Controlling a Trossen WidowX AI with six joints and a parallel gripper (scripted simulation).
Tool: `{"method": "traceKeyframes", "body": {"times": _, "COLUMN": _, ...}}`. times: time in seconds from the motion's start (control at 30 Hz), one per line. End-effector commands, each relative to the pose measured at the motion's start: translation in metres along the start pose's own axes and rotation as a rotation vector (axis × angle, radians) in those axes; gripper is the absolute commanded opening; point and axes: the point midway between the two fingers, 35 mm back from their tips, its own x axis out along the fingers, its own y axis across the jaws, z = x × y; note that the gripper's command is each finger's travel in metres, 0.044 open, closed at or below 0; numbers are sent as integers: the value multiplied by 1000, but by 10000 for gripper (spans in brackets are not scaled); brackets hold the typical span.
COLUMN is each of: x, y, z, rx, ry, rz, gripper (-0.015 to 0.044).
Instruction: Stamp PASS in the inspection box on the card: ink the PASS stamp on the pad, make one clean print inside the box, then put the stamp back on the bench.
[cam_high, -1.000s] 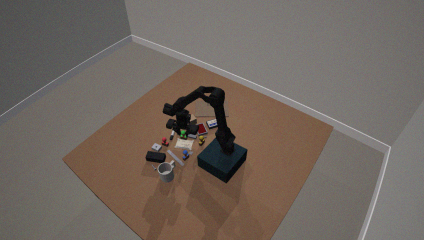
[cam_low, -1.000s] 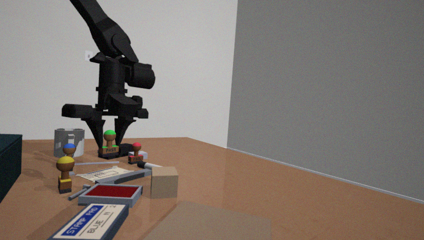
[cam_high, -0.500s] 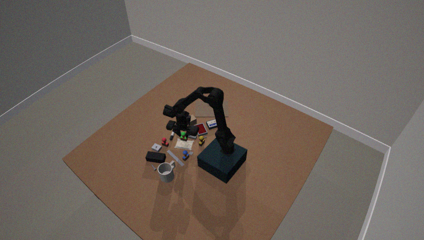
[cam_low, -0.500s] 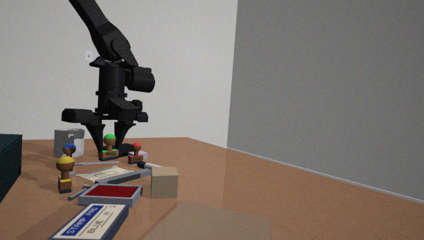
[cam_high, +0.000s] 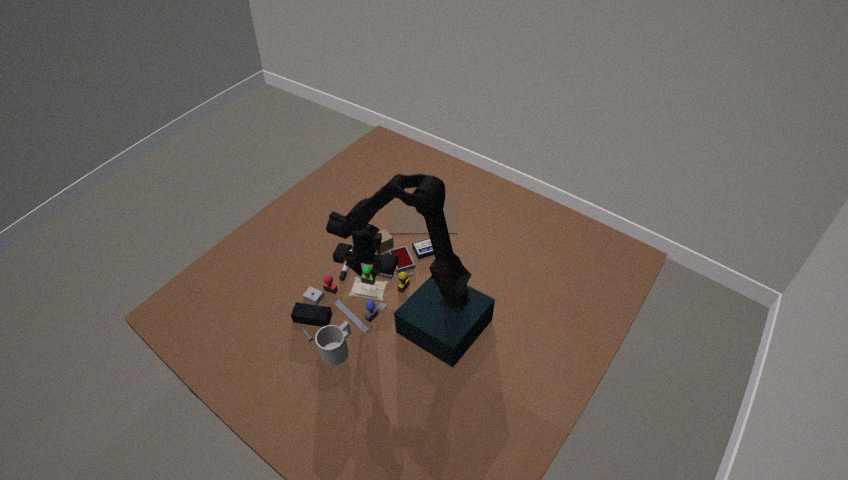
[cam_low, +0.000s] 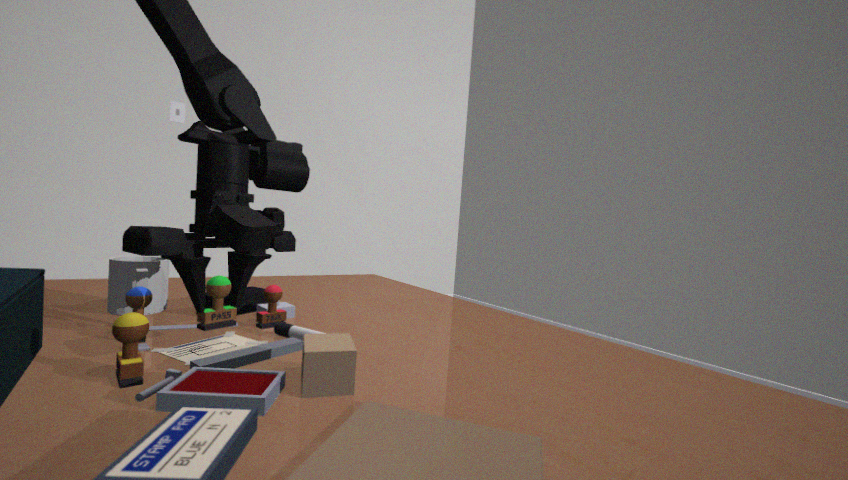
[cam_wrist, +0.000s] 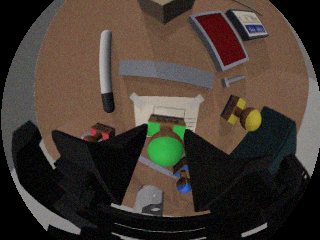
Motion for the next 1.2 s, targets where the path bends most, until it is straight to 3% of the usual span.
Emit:
{"method": "traceKeyframes", "body": {"times": 0.0, "x": 5, "y": -1, "z": 0, "rx": -5, "ry": -5, "rz": -6, "gripper": 0}}
{"method": "traceKeyframes", "body": {"times": 1.17, "x": 25, "y": -4, "z": 0, "rx": -20, "ry": -7, "rz": -7, "gripper": 0}}
